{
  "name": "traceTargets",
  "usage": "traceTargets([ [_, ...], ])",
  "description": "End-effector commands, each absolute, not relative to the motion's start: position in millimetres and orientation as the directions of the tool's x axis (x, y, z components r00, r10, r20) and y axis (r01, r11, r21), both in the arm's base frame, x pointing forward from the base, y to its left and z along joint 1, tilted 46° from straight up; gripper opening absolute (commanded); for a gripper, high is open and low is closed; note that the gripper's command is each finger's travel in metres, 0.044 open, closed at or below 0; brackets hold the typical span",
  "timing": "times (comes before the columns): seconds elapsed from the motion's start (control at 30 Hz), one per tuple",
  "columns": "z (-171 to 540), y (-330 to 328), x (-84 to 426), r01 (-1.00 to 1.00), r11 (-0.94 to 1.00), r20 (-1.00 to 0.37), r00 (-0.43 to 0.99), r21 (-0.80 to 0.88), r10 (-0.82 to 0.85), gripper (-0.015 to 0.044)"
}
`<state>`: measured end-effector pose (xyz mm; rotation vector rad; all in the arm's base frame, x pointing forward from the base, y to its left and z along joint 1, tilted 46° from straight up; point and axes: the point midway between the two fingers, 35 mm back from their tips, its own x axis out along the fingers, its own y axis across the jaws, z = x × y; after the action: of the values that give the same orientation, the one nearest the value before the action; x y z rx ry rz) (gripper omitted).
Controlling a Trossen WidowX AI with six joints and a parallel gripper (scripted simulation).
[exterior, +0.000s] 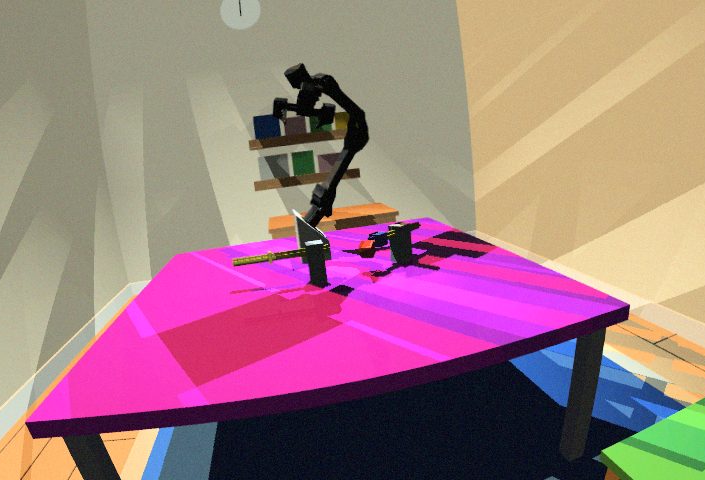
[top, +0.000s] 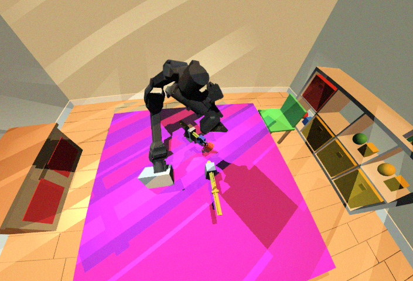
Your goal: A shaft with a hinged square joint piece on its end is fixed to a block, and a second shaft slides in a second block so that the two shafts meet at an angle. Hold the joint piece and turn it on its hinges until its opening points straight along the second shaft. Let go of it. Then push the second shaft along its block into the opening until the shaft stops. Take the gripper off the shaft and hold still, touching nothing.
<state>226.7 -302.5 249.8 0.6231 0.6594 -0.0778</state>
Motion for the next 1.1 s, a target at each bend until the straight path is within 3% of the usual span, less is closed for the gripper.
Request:
traceTargets([
  [0.0,229,-276,261,0.213,0.794,-0.621,0.744,0.570,0.246,0.0440],
  [0.57,158,-130,355,0.084,0.722,-0.688,0.393,0.687,0.610,0.0440],
  [0.87,126,-47,371,0.112,0.691,-0.700,0.144,0.714,0.699,0.0440],
  [1.07,122,-40,372,0.134,0.684,-0.697,0.118,0.717,0.707,0.0440],
])
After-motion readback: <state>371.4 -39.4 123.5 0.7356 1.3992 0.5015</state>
